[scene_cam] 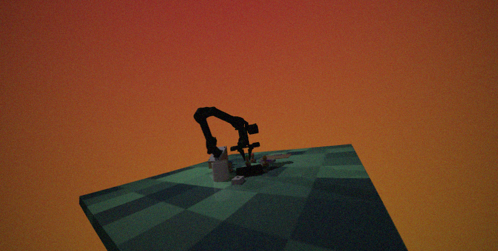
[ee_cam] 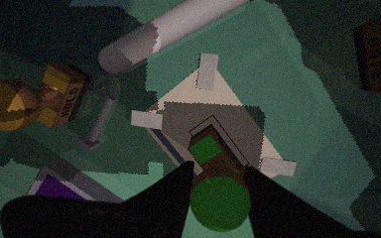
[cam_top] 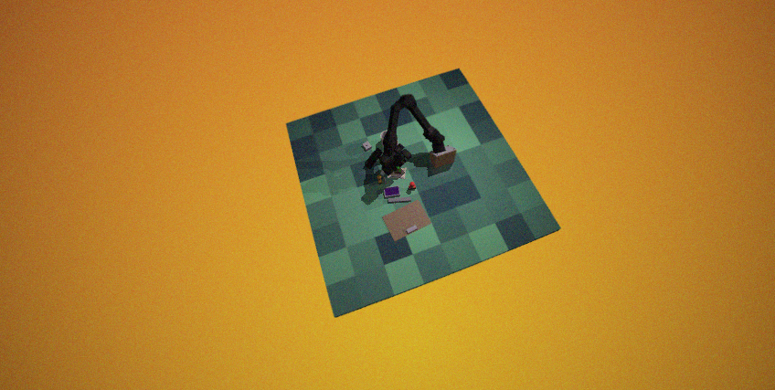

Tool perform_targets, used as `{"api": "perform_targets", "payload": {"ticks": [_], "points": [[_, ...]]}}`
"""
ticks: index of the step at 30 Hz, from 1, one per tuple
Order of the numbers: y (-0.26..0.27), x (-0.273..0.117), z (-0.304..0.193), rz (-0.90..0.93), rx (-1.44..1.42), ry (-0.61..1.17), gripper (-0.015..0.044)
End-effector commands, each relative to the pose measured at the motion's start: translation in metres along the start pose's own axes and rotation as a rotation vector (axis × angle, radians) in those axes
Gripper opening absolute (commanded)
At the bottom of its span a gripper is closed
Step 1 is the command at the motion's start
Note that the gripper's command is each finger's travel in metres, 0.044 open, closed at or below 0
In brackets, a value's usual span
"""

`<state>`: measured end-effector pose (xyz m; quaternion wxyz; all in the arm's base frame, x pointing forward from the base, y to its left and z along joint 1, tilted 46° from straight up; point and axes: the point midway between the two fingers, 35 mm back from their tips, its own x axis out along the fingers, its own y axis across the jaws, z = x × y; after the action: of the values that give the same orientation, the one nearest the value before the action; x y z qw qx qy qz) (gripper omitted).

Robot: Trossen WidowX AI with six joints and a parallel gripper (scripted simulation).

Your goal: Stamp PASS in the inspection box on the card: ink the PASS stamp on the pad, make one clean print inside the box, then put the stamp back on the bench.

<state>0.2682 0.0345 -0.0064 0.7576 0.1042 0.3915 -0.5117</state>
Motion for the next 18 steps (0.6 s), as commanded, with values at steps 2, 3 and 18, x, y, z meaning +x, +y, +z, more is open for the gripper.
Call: {"api": "perform_targets", "payload": {"ticks": [2,3,18], "points": [[-0.0013,0.0039,0.0,-0.004,-0.007,-0.007,0.0],[-0.0014,0.0044,0.0,-0.004,-0.007,-0.007,0.0],[-0.0014,0.0068,0.0,-0.004,-0.007,-0.007,0.0]]}}
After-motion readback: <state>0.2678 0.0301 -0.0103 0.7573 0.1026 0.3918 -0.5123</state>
